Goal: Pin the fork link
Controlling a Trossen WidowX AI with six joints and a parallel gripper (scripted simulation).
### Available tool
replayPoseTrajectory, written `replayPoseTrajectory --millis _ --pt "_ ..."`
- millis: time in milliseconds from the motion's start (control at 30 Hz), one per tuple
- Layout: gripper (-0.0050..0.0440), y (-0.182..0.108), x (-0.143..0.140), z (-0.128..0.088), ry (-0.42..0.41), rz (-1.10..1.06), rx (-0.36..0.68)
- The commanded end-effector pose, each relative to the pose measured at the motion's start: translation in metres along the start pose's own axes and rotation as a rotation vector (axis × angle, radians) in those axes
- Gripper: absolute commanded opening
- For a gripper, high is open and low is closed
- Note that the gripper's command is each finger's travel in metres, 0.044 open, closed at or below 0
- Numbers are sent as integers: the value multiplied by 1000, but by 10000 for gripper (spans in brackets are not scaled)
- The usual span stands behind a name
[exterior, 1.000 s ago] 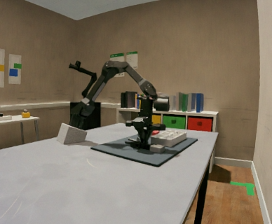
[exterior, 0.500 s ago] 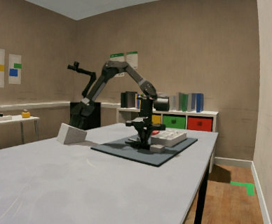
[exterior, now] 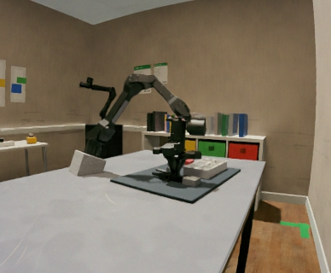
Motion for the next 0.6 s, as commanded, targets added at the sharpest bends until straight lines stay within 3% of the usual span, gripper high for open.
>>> replayPoseTrajectory --millis 0,567 --pt "-50 0 2 -11 32 -6 6" --pt "-50 8 0 -10 33 -5 4"
Point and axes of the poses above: the point midway between the two fingers, 35 mm back from their tips, its own z axis out along the fingers, its own x axis across the jaws, y = z × x, the point moved 2 cm from there along -z, back along the fingers, and after that the axes turned 9 degrees about -z, right-handed, at the moved point
